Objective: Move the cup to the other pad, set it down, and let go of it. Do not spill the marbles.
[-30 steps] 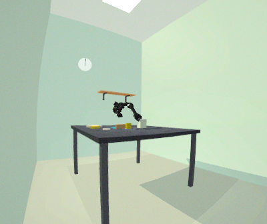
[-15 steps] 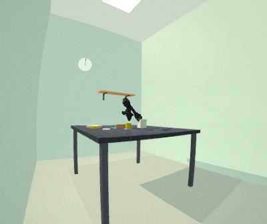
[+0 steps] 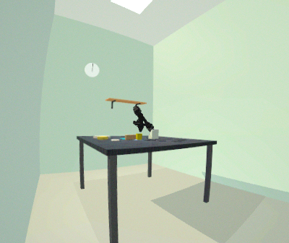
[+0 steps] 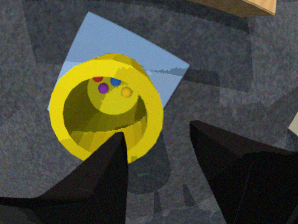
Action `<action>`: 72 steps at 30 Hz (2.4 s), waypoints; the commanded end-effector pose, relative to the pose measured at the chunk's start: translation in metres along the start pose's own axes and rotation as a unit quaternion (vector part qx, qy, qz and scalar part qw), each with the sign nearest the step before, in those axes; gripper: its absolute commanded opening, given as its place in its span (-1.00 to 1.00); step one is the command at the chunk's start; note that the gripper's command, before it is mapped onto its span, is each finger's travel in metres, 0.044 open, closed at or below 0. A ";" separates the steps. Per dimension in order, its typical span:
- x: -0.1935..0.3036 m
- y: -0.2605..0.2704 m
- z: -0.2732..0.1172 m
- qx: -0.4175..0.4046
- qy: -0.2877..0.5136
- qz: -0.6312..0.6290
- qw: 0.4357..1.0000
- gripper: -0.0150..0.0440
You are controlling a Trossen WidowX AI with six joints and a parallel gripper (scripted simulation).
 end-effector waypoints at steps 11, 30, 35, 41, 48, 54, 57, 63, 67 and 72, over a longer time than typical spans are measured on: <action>-0.001 0.001 0.023 0.000 -0.002 -0.001 1.000 0.07; -0.001 -0.001 0.055 0.002 -0.003 -0.001 1.000 0.07; -0.001 -0.001 0.057 0.002 -0.003 -0.001 1.000 0.07; -0.001 -0.001 0.055 0.003 -0.001 0.000 1.000 -0.06; -0.001 -0.001 0.055 0.003 -0.001 0.000 1.000 -0.22; -0.001 -0.001 0.055 0.003 -0.001 0.000 1.000 -0.36; -0.001 -0.001 0.055 0.003 -0.001 0.000 1.000 -0.42; -0.001 0.000 0.050 0.002 -0.001 0.000 1.000 -0.49; -0.001 0.001 0.037 0.001 0.000 0.000 1.000 -0.49; -0.001 0.002 0.019 0.001 0.000 -0.001 1.000 -0.49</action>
Point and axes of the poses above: the point midway between the two fingers, 35 mm back from their tips, its own z axis out along the fingers, its own y axis across the jaws, x = y × z, the point moved 6 cm from there along -z, back along the fingers, and after that the axes turned 10 degrees about -z, right-handed, at the moved point
